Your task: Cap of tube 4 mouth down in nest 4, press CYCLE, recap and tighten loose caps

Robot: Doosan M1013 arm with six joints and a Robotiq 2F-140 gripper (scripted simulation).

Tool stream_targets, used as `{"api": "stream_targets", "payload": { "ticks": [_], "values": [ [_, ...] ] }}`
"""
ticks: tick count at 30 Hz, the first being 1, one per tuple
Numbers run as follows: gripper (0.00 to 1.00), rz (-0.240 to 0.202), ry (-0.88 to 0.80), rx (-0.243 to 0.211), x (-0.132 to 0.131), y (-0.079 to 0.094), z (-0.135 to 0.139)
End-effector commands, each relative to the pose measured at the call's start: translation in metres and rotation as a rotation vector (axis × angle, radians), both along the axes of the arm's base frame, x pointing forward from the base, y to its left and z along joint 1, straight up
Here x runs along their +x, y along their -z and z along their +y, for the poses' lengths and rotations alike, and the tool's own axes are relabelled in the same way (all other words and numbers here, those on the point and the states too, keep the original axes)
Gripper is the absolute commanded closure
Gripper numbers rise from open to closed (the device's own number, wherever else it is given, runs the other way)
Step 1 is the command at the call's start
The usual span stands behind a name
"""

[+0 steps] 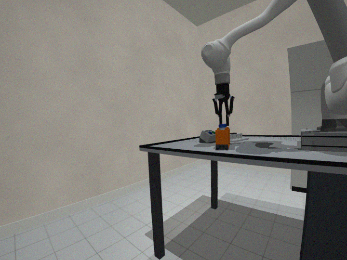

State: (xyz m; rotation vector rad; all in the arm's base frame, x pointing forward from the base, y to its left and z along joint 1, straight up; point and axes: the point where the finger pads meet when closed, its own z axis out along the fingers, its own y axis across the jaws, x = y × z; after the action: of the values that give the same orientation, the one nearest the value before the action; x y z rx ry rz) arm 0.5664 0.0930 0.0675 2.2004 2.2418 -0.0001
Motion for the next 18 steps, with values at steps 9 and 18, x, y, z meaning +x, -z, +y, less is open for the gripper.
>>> {"api": "stream_targets", "payload": {
  "ticks": [9, 18],
  "values": [
    [0.70, -0.001, -0.200, 0.000, 0.0004, -0.0004, 0.0002],
    [0.70, -0.001, -0.523, 0.000, 0.0004, -0.0002, 0.0002]
  ]
}}
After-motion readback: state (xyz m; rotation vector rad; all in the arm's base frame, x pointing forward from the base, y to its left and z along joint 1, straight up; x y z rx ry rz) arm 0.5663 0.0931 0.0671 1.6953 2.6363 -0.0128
